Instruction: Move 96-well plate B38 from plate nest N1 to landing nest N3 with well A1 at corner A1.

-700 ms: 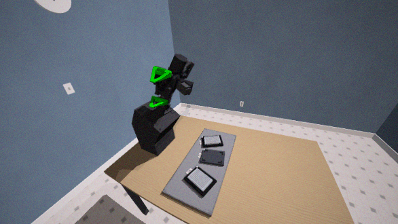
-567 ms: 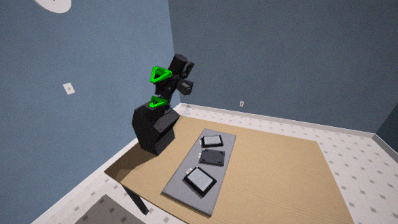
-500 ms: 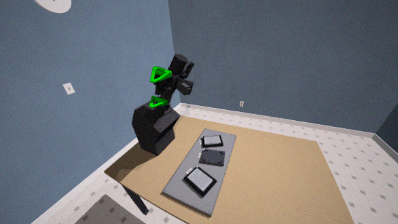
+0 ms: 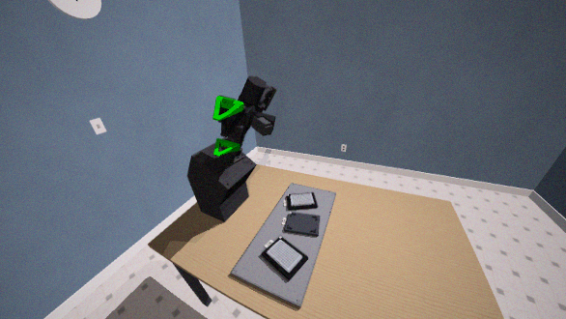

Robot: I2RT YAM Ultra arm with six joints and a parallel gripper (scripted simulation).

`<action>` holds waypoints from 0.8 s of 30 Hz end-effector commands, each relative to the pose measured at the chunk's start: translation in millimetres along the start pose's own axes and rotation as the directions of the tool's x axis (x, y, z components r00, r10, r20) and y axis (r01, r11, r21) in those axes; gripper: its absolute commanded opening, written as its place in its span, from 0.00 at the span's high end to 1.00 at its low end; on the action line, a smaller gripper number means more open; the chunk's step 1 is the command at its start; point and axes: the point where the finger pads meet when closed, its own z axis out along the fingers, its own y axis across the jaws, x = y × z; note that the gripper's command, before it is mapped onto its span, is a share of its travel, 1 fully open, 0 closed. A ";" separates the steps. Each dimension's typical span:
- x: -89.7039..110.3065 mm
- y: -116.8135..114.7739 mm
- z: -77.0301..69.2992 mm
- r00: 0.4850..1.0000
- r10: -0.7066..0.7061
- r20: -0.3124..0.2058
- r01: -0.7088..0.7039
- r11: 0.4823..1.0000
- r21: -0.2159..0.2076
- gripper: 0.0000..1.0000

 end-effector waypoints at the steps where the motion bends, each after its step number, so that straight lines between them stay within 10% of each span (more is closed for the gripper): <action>1: -8.2 9.1 7.3 0.998 0.049 0.024 -0.048 0.998 -0.040 0.00; 24: -63.7 84.4 53.8 0.942 0.329 0.069 -0.276 0.873 -0.402 0.00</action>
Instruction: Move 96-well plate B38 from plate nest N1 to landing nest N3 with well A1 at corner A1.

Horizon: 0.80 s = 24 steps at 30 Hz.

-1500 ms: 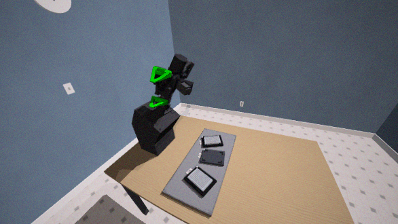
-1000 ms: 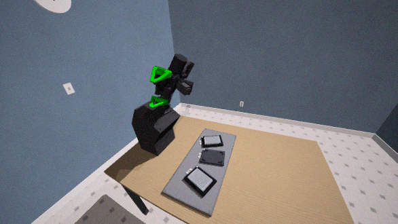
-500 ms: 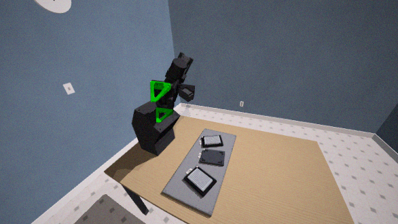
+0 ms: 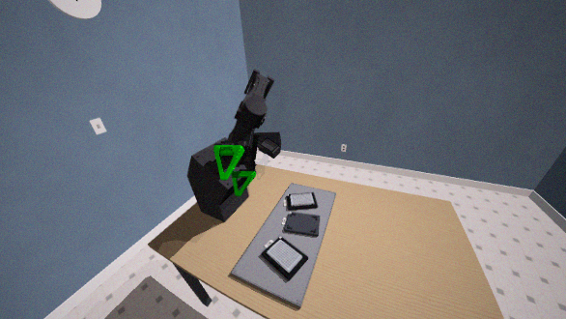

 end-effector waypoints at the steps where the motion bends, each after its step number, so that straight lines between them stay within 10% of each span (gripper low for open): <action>1: -4.7 2.1 4.7 0.998 0.069 0.008 -0.069 0.997 -0.032 0.00; 24: -32.8 77.0 54.9 0.967 0.253 -0.027 -0.248 0.916 -0.314 0.00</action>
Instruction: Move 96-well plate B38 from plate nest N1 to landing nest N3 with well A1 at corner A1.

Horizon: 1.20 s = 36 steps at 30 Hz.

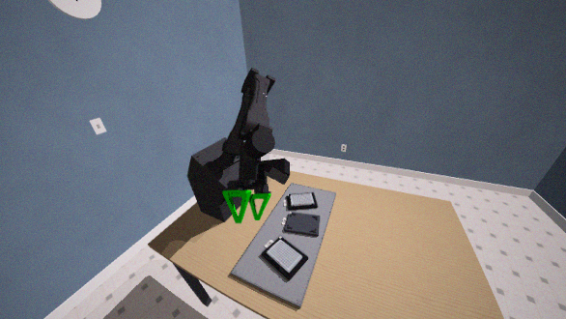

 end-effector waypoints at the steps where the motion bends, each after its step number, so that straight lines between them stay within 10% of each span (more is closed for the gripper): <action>1: -3.9 6.6 2.2 0.999 0.039 0.006 -0.039 0.999 -0.020 0.00; 13: -9.2 54.2 38.2 0.988 0.146 -0.047 -0.152 0.969 -0.193 0.00; 19: -10.5 70.9 49.0 0.987 0.151 -0.050 -0.158 0.967 -0.202 0.00; 36: -11.6 139.0 80.7 0.948 0.251 -0.197 -0.310 0.866 -0.392 0.00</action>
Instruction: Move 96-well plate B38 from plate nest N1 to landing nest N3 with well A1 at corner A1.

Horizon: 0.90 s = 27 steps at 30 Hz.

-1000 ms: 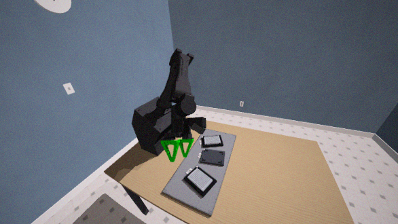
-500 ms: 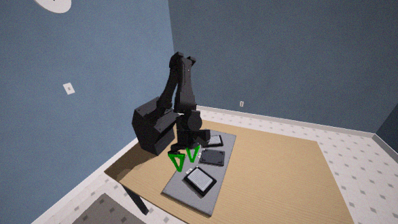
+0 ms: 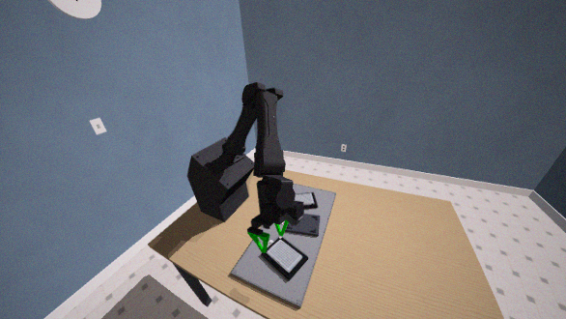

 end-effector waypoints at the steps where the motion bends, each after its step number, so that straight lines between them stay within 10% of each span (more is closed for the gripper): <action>1: -0.2 6.0 6.0 0.998 0.060 -0.028 -0.062 0.997 -0.050 0.00; 27: 30.4 96.3 78.8 0.953 0.185 -0.240 -0.239 0.945 -0.223 0.00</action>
